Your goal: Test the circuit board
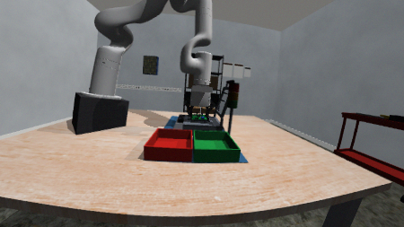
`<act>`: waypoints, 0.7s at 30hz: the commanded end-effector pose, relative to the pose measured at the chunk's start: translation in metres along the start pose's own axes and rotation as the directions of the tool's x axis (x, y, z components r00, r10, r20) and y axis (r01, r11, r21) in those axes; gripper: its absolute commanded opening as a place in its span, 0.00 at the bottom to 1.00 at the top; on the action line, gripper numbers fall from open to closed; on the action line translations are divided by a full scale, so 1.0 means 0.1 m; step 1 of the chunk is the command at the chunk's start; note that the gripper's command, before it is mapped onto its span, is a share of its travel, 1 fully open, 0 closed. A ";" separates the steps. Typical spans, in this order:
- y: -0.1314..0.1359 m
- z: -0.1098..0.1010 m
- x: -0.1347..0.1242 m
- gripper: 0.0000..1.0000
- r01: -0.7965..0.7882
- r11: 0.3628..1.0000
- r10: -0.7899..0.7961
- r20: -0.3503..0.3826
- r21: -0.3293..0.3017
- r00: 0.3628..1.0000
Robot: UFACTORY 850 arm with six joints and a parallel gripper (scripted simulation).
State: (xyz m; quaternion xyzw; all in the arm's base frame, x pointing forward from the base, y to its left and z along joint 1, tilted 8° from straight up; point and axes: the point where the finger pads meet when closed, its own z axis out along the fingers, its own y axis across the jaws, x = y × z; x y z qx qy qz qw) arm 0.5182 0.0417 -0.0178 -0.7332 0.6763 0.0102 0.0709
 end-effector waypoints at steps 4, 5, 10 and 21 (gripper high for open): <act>-0.01 0.01 0.00 0.79 0.000 1.000 0.000 0.000 0.003 1.000; -0.01 0.01 0.00 0.79 0.000 1.000 0.000 0.000 0.003 1.000; -0.01 0.01 0.00 1.00 0.000 1.000 0.000 0.000 0.003 1.000; -0.01 0.01 0.00 1.00 0.000 1.000 0.000 0.000 0.003 1.000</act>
